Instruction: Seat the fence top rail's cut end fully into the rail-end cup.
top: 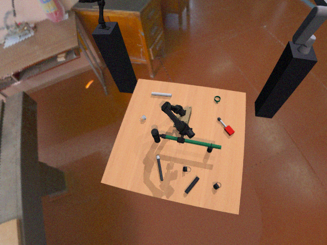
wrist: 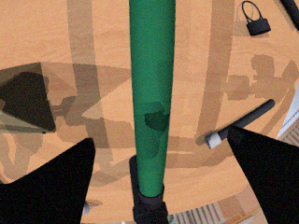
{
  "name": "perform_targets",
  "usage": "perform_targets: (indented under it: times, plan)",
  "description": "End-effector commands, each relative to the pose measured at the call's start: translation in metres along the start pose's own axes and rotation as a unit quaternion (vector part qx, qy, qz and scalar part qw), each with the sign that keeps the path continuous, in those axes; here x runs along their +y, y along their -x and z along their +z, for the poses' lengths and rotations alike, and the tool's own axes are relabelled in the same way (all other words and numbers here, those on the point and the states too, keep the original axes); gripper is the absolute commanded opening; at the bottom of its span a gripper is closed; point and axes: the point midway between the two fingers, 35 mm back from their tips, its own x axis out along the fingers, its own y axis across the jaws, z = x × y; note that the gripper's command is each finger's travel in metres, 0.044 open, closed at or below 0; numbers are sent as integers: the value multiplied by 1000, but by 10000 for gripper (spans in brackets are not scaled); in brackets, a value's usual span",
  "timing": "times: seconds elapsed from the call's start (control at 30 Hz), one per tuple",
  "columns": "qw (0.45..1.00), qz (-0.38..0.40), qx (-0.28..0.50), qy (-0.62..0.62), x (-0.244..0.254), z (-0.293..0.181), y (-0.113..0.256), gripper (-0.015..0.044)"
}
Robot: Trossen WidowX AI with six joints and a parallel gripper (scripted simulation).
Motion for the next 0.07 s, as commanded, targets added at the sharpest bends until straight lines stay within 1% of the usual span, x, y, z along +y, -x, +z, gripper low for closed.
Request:
perform_targets:
  times: [0.0, 0.03]
  plan:
    - [1000, 2, -1, 3, 0, 0, 1, 440]
    - [1000, 2, -1, 3, 0, 0, 1, 440]
